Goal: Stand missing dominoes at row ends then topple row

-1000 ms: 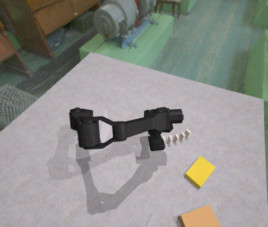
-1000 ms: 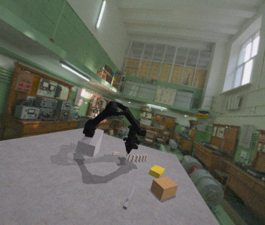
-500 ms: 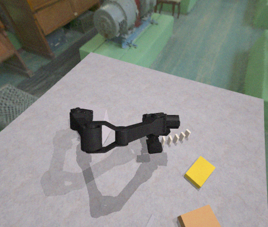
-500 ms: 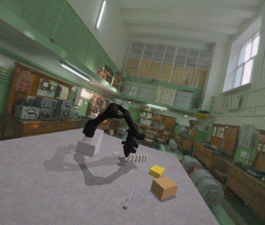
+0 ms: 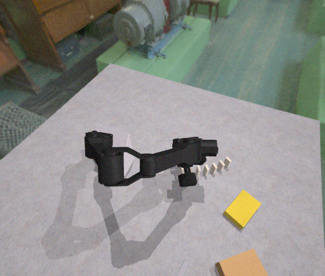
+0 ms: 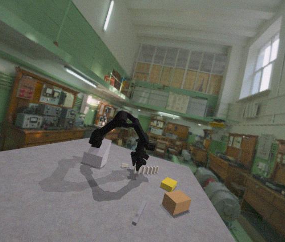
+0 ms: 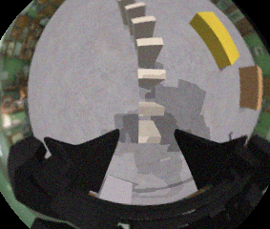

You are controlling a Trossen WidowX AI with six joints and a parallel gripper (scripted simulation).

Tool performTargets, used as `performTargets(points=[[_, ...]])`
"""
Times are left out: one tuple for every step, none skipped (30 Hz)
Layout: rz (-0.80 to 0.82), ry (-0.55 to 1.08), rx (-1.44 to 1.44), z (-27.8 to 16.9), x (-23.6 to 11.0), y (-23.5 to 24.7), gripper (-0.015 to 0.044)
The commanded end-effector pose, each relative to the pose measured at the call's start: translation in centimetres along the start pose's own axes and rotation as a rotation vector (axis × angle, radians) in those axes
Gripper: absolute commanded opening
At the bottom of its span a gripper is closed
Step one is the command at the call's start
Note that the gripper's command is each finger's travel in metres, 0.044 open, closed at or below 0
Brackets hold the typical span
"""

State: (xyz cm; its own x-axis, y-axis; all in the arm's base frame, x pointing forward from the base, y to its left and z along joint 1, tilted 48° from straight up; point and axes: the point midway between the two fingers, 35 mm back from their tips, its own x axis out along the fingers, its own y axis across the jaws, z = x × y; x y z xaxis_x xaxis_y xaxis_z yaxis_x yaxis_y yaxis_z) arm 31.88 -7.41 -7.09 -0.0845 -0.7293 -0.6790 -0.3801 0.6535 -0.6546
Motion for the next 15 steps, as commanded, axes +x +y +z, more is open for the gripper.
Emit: performTargets(points=[[-0.005,0.003,-0.006,0.0,0.1,0.0,0.044],[-0.004,0.003,-0.006,0.0,-0.2,0.0,0.044],[-0.002,0.0,-0.006,0.2,-1.0,0.0,0.044],[0.001,-0.002,-0.006,0.5,-2.5,0.0,0.044],[0.004,-0.005,-0.005,0.7,-4.3,0.1,0.044],[0.007,-0.006,-0.005,0.8,-6.2,0.1,0.044],[0.008,-0.006,-0.004,0.8,-8.1,0.1,0.044],[0.008,-0.005,-0.003,0.6,-10.0,0.1,0.044],[0.007,-0.004,-0.002,0.4,-11.4,0.1,0.044],[0.006,-0.003,-0.001,0.2,-12.4,0.1,0.044],[0.006,-0.002,-0.001,0.1,-12.8,0.1,0.044],[0.006,-0.002,-0.001,0.1,-12.9,0.1,0.044],[0.006,-0.002,-0.001,0.1,-12.9,0.1,0.044],[0.006,-0.002,-0.001,0.1,-12.9,0.1,0.044],[0.006,-0.002,-0.001,0.1,-12.9,0.1,0.044]])
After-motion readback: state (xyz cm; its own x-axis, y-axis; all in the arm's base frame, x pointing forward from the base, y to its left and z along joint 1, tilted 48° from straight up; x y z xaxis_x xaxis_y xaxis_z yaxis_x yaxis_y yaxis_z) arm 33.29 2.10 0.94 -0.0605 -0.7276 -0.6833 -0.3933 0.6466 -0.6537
